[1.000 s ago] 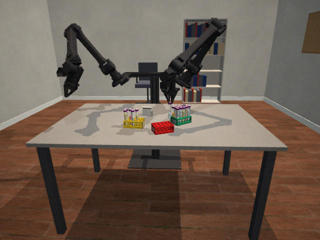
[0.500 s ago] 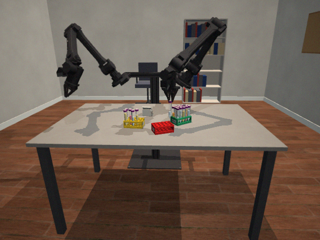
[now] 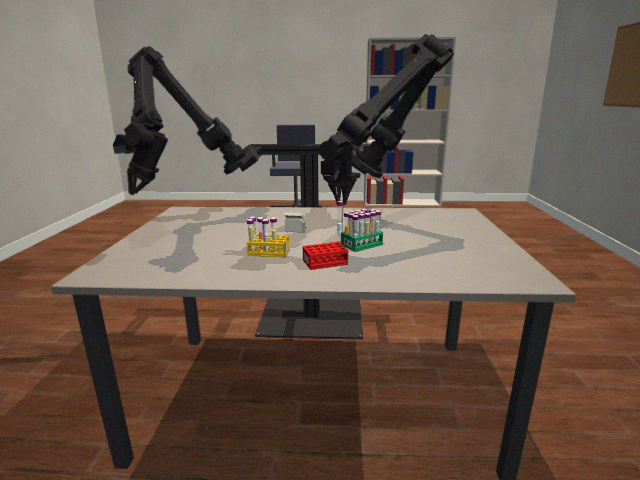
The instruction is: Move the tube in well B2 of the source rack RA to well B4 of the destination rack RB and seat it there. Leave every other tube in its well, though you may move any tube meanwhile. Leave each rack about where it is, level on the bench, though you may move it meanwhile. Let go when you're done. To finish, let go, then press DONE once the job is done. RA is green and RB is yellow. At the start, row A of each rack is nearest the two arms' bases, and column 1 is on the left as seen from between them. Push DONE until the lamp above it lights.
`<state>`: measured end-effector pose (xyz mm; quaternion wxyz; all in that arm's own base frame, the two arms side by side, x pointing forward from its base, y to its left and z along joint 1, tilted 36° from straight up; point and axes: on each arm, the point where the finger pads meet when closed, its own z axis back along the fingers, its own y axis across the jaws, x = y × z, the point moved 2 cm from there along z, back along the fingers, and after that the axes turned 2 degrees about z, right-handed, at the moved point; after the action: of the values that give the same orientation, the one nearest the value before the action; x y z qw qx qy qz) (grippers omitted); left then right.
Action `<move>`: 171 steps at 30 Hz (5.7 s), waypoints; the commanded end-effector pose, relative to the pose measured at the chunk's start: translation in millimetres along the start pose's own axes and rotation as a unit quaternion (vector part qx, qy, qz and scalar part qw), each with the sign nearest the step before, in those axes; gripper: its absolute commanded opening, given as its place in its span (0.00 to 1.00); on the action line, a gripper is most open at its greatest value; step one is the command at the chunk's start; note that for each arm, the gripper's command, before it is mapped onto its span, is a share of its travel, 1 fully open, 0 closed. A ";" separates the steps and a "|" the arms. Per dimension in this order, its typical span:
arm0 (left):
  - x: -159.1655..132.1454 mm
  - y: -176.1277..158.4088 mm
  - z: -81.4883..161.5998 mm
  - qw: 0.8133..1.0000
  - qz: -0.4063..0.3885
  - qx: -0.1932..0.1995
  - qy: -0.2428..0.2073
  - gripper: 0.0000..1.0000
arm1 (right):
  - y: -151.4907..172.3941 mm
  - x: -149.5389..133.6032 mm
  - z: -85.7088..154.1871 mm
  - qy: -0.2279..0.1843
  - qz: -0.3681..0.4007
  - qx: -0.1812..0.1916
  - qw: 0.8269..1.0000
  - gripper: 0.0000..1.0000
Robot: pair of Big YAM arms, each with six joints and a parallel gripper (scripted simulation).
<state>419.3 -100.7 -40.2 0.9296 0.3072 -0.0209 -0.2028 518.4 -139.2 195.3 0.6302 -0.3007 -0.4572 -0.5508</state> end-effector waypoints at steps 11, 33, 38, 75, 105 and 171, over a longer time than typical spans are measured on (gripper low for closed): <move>-2.2 -0.1 -14.7 1.000 0.006 -0.001 0.007 0.00 | 8.4 9.6 4.6 -0.003 -0.012 0.008 1.000 0.30; -8.3 -20.6 -8.3 1.000 -0.002 0.000 -0.003 0.00 | 8.4 9.6 4.6 -0.003 -0.012 0.008 1.000 0.30; -13.7 -26.2 -7.5 1.000 -0.002 0.000 -0.003 0.00 | 8.4 9.6 4.6 -0.003 -0.012 0.008 1.000 0.30; -26.0 -72.1 3.5 1.000 0.003 -0.002 -0.009 0.00 | 8.4 9.6 4.6 -0.003 -0.012 0.008 1.000 0.30; -49.9 -77.8 -0.4 0.988 0.152 -0.005 -0.007 0.00 | 8.4 9.6 4.6 -0.003 -0.012 0.008 1.000 0.30; -238.7 -17.3 -2.1 0.991 0.133 0.000 0.004 0.00 | 8.4 9.6 4.6 -0.003 -0.012 0.008 1.000 0.30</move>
<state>198.9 -26.9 -36.4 0.9482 0.3028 -0.0600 -0.0752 518.4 -139.2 195.3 0.6302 -0.3007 -0.4572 -0.5508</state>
